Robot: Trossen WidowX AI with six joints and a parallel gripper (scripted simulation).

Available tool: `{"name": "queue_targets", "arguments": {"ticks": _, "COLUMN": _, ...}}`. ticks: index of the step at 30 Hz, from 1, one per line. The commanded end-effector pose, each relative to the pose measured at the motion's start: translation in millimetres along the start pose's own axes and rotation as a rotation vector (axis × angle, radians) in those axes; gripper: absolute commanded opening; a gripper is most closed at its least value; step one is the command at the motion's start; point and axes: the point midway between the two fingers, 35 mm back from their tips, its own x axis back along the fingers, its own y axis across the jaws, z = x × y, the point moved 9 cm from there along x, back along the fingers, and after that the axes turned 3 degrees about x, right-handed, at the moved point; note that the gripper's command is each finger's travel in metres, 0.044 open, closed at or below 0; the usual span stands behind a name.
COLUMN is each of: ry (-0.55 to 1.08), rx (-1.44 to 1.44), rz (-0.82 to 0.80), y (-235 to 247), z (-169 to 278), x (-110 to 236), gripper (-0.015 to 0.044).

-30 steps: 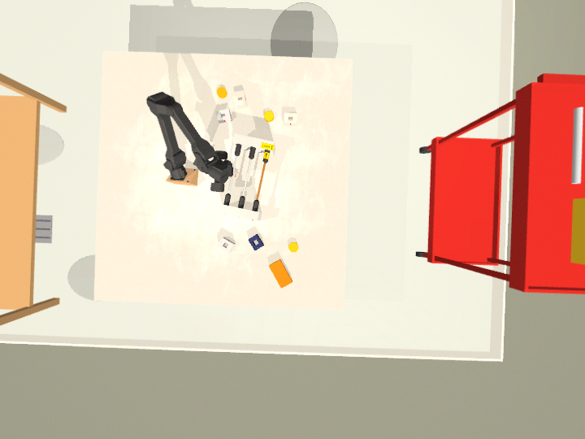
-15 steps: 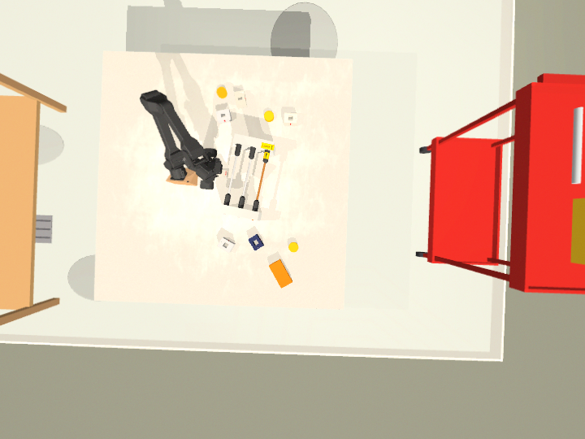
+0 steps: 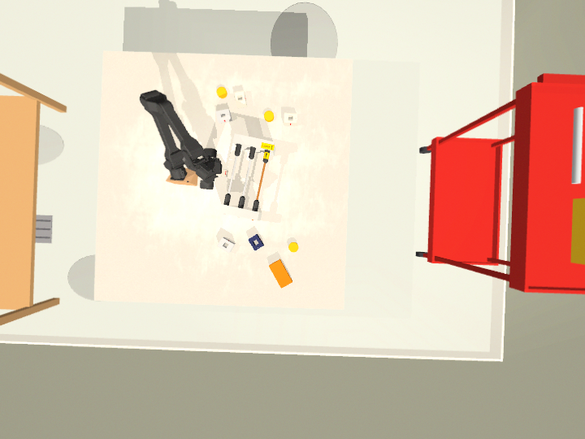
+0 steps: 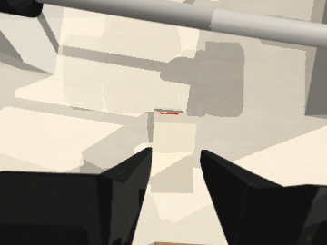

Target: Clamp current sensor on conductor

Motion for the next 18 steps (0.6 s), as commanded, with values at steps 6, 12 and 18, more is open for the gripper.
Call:
{"name": "queue_targets", "arguments": {"ticks": 6, "ry": 0.001, "rx": -0.001, "rz": 0.001, "y": -0.2, "z": -0.3, "x": 1.9, "gripper": 0.0288}}
{"name": "queue_targets", "arguments": {"ticks": 12, "ry": 0.004, "rx": -0.003, "rz": 0.005, "y": -0.3, "z": 2.0, "x": 54.7, "gripper": 0.0288}}
{"name": "queue_targets", "arguments": {"ticks": 18, "ry": 0.014, "rx": -0.064, "rz": 0.003, "y": 0.0, "z": 0.4, "x": 56.7, "gripper": 0.032}}
